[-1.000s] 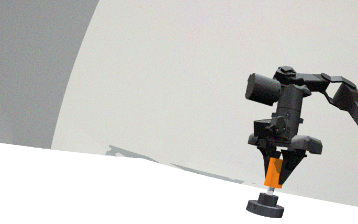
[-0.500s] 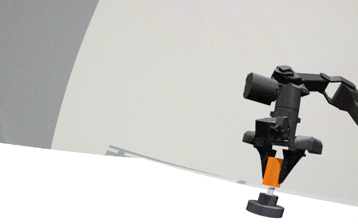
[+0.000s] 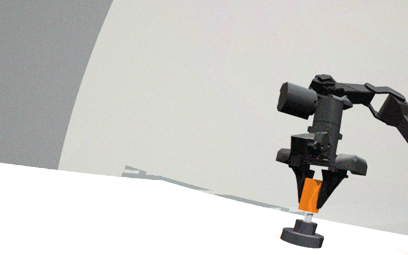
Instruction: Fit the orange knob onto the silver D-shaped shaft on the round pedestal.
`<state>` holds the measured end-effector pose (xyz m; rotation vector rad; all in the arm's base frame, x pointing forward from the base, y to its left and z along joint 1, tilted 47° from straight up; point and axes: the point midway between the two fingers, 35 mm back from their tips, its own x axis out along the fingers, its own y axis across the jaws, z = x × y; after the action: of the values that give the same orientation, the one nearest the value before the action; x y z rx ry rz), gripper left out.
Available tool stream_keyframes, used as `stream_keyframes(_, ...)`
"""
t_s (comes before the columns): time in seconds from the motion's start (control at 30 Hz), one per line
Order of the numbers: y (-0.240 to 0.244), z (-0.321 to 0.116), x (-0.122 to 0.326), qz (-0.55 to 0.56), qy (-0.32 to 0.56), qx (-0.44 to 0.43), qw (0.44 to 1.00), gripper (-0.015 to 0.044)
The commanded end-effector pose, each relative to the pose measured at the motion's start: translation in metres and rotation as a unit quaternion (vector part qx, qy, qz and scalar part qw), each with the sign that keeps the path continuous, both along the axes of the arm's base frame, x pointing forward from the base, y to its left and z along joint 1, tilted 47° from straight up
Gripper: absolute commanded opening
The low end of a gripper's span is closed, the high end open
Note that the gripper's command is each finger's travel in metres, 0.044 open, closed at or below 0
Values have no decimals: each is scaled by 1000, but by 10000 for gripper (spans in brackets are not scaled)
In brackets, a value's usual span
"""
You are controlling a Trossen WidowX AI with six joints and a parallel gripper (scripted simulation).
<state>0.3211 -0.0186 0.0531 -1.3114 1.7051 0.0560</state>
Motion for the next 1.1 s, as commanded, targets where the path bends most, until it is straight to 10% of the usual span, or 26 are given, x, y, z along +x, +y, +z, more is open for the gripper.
stream_keyframes(0.0, 1, -1, -1, 3, 2, 0, 1000, 0)
stream_keyframes(1.07, 1, -1, -2, 3, 2, 0, 1000, 0)
